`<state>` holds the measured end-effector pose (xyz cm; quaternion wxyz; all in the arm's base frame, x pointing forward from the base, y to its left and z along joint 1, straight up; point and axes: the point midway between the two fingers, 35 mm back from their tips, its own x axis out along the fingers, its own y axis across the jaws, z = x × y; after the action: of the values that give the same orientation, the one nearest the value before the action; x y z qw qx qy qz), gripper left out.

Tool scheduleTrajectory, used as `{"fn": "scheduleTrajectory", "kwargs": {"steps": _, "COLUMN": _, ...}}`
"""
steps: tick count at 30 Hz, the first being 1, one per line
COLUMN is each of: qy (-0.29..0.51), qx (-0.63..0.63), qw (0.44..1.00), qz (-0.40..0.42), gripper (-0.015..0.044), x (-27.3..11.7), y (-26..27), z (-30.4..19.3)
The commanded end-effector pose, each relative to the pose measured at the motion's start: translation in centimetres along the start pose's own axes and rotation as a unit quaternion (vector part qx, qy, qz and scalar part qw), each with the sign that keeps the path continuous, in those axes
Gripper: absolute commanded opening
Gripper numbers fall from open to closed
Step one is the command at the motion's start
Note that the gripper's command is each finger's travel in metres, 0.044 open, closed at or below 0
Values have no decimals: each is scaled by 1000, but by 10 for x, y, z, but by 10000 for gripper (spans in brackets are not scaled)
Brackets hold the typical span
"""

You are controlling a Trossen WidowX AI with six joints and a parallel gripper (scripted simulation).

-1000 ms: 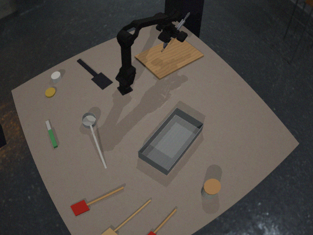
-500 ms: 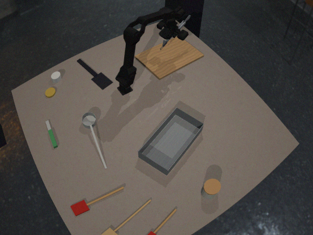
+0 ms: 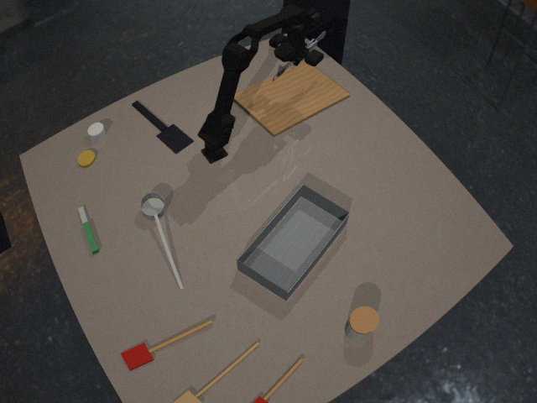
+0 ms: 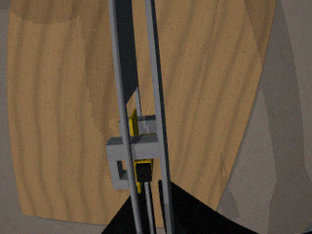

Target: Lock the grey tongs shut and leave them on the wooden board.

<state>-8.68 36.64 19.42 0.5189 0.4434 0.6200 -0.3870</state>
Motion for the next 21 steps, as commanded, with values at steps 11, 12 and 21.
{"fn": "scheduleTrajectory", "kwargs": {"steps": 11, "qy": -59, "qx": -6, "qw": 998, "qz": 4, "gripper": -150, "x": -8, "y": -1, "z": 5}}
{"fn": "scheduleTrajectory", "kwargs": {"steps": 12, "qy": -59, "qx": -6, "qw": 998, "qz": 4, "gripper": -150, "x": -8, "y": -1, "z": 5}}
{"fn": "scheduleTrajectory", "kwargs": {"steps": 21, "qy": -60, "qx": -6, "qw": 998, "qz": 4, "gripper": -150, "x": -2, "y": 0, "z": 5}}
